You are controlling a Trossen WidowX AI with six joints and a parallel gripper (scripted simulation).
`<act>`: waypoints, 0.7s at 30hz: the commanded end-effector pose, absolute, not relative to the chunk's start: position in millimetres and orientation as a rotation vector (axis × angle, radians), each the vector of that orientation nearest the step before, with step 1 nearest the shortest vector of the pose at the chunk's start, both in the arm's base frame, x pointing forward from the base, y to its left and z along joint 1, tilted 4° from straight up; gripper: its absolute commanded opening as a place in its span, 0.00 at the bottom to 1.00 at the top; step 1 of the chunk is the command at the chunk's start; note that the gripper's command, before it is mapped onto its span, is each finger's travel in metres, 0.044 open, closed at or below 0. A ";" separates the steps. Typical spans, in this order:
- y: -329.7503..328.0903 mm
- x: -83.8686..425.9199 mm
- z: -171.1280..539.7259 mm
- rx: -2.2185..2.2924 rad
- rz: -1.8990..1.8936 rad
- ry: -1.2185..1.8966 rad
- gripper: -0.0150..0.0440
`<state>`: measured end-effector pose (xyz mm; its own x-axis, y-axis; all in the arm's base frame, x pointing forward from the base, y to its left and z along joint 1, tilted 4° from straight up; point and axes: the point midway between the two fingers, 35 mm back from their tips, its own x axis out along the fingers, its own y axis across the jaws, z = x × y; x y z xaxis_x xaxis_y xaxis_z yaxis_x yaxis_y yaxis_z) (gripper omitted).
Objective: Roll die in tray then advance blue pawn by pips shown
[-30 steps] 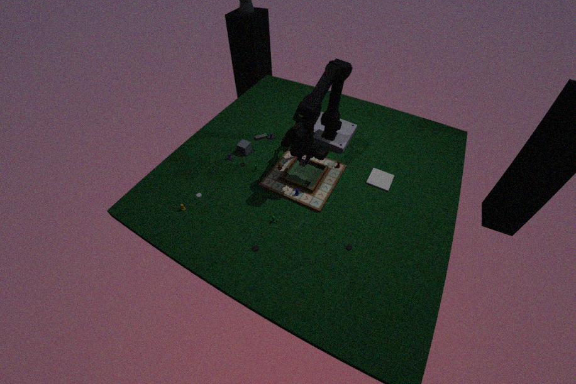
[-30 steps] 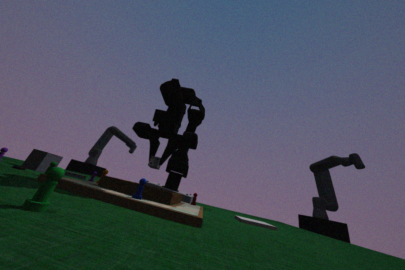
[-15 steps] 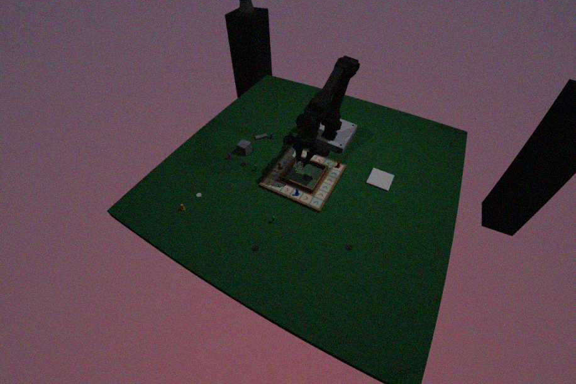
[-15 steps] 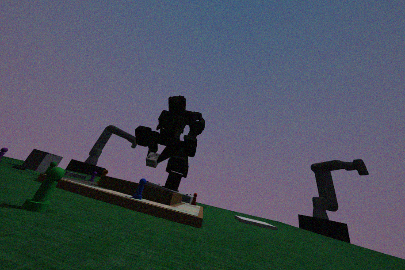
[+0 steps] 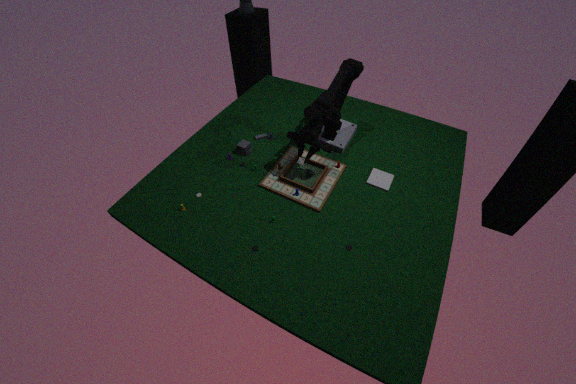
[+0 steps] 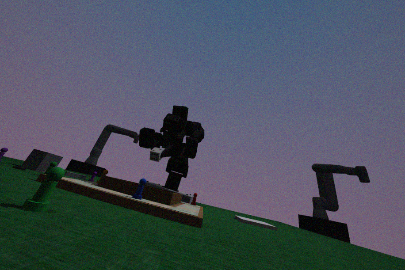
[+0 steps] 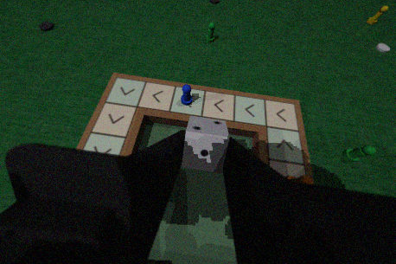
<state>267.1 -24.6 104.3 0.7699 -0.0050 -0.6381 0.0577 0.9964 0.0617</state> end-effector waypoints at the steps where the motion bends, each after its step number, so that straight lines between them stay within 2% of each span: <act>1: -21.9 248.0 117.2 0.083 -0.031 0.683 0.25; 21: -22.6 247.7 116.9 0.082 -0.036 0.681 0.25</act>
<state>247.6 -22.6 117.0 0.7767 -0.0068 -0.6298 0.0605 0.9961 0.0638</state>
